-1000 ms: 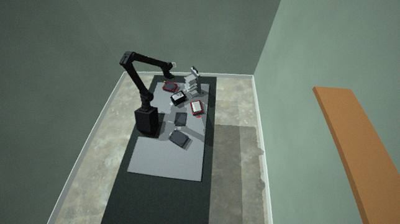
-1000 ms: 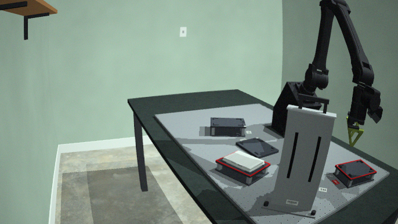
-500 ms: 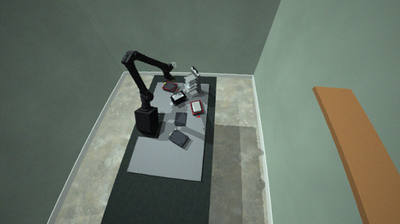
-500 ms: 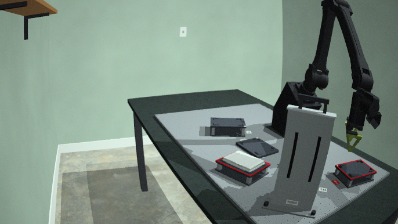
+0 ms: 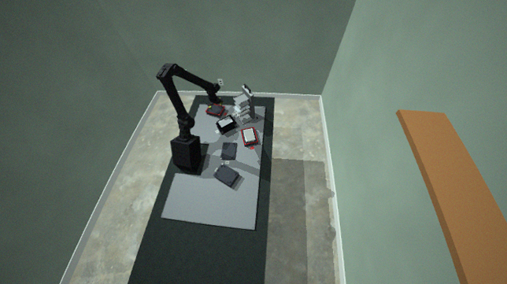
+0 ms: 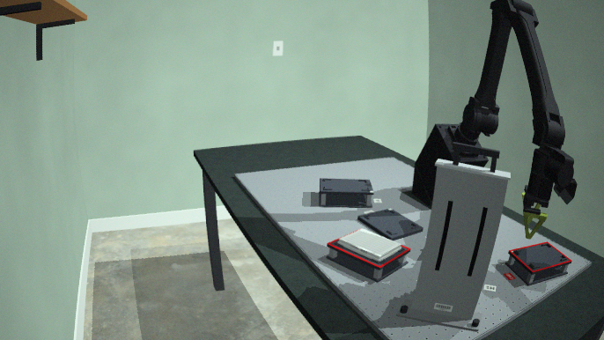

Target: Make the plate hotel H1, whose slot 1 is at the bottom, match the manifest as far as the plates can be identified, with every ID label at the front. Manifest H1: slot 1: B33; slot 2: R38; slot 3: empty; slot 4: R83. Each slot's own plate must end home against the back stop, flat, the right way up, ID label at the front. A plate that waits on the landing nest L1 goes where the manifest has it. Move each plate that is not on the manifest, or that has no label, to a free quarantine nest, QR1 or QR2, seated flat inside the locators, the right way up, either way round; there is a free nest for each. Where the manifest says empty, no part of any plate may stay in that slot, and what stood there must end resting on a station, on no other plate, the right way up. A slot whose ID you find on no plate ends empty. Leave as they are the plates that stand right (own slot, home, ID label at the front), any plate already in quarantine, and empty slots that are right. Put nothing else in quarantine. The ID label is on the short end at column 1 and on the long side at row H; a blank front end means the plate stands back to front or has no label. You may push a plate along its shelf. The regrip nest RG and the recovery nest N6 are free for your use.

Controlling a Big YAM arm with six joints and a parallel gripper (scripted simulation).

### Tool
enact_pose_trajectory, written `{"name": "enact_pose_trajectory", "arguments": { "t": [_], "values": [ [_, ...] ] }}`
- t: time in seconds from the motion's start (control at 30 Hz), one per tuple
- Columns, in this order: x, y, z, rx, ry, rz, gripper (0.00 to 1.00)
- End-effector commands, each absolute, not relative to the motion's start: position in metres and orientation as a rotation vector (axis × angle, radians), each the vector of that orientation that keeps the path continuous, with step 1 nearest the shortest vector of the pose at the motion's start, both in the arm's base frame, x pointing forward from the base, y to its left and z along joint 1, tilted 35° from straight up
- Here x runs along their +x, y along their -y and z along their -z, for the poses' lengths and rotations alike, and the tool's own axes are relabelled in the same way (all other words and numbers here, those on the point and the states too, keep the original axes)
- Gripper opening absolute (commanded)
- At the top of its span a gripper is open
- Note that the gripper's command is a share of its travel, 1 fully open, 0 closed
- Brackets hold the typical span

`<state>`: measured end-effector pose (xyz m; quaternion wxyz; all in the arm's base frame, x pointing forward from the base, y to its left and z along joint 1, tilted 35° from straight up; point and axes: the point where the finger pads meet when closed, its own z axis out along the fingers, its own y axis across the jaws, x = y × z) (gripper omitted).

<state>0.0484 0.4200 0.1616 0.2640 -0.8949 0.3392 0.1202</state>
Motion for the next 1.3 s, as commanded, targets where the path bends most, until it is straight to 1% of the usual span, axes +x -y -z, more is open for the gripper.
{"name": "enact_pose_trajectory", "arguments": {
  "t": [0.0, 0.1, 0.17, 0.2, 1.27],
  "values": [
    [0.044, -0.431, -0.168, -2.389, -0.904, -0.340, 1.00],
    [0.046, -0.429, -0.177, -2.363, -0.898, -0.343, 1.00],
    [0.044, -0.435, -0.165, -2.387, -0.903, -0.340, 1.00],
    [0.049, -0.433, -0.173, -2.375, -0.898, -0.336, 1.00],
    [0.049, -0.433, -0.173, -2.375, -0.898, -0.336, 1.00]
  ]
}}
